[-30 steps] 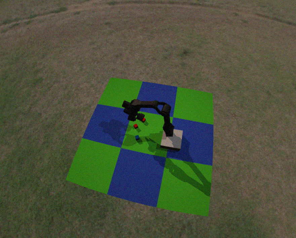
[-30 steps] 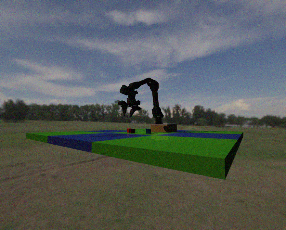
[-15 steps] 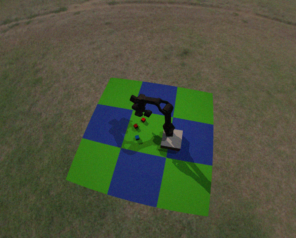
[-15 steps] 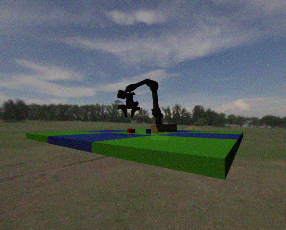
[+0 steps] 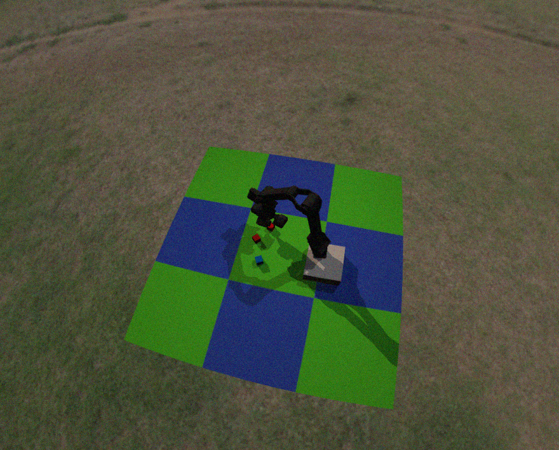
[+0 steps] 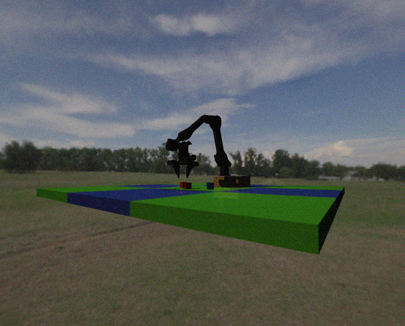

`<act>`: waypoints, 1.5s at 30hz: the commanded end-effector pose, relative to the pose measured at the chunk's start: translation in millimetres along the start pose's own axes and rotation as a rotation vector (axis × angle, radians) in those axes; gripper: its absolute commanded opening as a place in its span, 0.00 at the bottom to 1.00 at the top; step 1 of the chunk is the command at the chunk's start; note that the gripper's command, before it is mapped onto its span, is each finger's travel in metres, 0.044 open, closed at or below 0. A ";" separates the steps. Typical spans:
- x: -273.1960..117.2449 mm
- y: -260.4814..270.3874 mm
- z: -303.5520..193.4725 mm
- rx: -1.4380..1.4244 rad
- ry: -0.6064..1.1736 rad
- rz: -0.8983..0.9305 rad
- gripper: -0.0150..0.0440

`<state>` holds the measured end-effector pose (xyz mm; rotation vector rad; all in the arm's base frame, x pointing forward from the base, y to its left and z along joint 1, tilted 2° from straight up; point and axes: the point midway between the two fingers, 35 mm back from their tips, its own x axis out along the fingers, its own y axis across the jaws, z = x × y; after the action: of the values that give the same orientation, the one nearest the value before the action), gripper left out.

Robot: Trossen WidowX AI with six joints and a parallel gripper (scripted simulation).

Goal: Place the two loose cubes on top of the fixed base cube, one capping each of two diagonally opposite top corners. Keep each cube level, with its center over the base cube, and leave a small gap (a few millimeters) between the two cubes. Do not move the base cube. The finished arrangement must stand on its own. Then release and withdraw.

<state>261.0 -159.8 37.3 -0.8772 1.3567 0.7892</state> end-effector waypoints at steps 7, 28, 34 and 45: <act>16.0 2.8 1.1 -0.002 -0.006 0.009 0.70; 41.2 3.6 1.3 -0.002 -0.006 0.010 0.53; 40.7 3.5 1.3 -0.002 -0.006 0.010 0.43; 9.6 -1.9 0.7 -0.002 -0.006 0.009 0.43</act>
<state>259.9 -158.5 14.3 -0.8626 1.3674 0.8091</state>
